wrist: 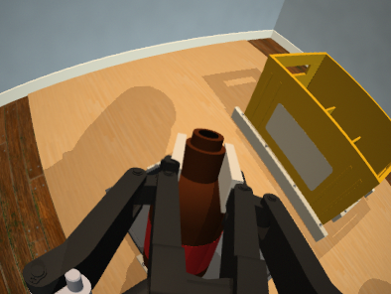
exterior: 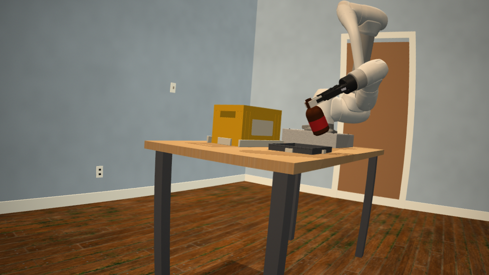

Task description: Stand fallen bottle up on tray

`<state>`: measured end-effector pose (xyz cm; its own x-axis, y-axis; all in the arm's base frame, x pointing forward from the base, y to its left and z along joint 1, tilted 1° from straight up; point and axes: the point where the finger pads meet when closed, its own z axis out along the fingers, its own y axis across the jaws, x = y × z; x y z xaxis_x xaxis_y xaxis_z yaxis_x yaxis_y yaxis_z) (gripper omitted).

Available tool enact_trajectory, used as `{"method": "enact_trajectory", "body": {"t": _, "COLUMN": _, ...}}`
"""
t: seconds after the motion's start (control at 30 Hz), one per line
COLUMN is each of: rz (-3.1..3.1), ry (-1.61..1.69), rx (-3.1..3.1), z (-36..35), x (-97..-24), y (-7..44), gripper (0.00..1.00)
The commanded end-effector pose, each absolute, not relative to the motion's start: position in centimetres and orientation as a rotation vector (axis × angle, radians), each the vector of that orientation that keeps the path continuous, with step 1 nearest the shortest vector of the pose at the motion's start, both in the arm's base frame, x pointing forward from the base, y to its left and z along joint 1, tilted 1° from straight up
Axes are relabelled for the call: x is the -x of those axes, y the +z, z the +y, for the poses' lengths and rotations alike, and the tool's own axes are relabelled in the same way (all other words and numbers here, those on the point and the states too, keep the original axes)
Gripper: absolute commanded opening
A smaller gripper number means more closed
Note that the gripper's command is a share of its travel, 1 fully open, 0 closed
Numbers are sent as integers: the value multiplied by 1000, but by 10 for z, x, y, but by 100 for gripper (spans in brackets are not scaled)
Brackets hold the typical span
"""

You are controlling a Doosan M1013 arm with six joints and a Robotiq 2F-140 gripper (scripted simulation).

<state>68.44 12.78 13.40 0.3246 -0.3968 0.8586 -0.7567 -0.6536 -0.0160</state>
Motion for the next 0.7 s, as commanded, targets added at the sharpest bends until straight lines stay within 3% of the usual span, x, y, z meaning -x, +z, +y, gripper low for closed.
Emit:
{"method": "enact_trajectory", "body": {"t": 0.0, "rz": -1015, "ry": 1267, "rx": -2204, "z": 129, "x": -681, "y": 132, "gripper": 10}}
{"method": "enact_trajectory", "body": {"t": 0.67, "rz": -1012, "ry": 1273, "rx": -2197, "z": 129, "x": -681, "y": 132, "gripper": 10}}
